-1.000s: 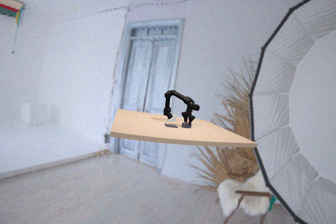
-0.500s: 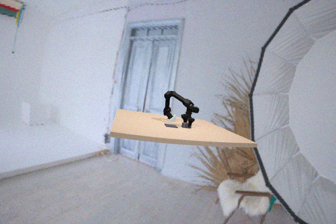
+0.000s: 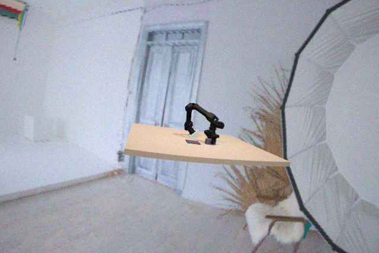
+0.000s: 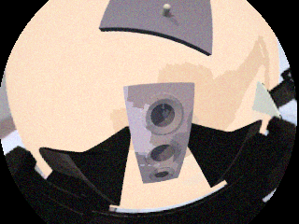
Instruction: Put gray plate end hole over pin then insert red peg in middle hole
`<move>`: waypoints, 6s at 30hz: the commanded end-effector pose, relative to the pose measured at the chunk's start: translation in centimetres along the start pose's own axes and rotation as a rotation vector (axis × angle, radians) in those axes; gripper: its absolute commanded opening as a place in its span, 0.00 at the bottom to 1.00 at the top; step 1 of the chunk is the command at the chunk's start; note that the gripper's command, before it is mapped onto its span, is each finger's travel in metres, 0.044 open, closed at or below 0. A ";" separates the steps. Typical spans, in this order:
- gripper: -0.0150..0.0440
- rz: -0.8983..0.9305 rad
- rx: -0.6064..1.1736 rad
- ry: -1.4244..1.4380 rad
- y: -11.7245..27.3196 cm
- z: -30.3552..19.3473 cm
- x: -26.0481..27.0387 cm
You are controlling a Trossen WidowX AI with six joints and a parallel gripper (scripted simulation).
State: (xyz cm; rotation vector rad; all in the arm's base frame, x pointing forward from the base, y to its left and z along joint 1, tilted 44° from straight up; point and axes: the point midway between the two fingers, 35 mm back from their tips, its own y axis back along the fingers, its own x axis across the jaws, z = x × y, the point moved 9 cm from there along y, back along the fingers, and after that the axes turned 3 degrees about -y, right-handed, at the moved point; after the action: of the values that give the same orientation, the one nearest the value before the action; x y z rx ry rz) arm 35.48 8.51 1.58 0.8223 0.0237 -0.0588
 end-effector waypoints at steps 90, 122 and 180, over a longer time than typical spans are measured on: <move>0.25 0.005 0.013 -0.297 10.2 7.2 0.0; 0.25 0.005 -0.008 -0.704 5.4 15.6 -3.1; 0.25 0.003 -0.005 -0.720 1.8 16.0 -3.1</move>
State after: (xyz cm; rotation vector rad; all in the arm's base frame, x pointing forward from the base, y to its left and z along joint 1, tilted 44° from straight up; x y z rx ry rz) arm 32.50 -1.89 13.86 0.7590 -0.6544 -0.3474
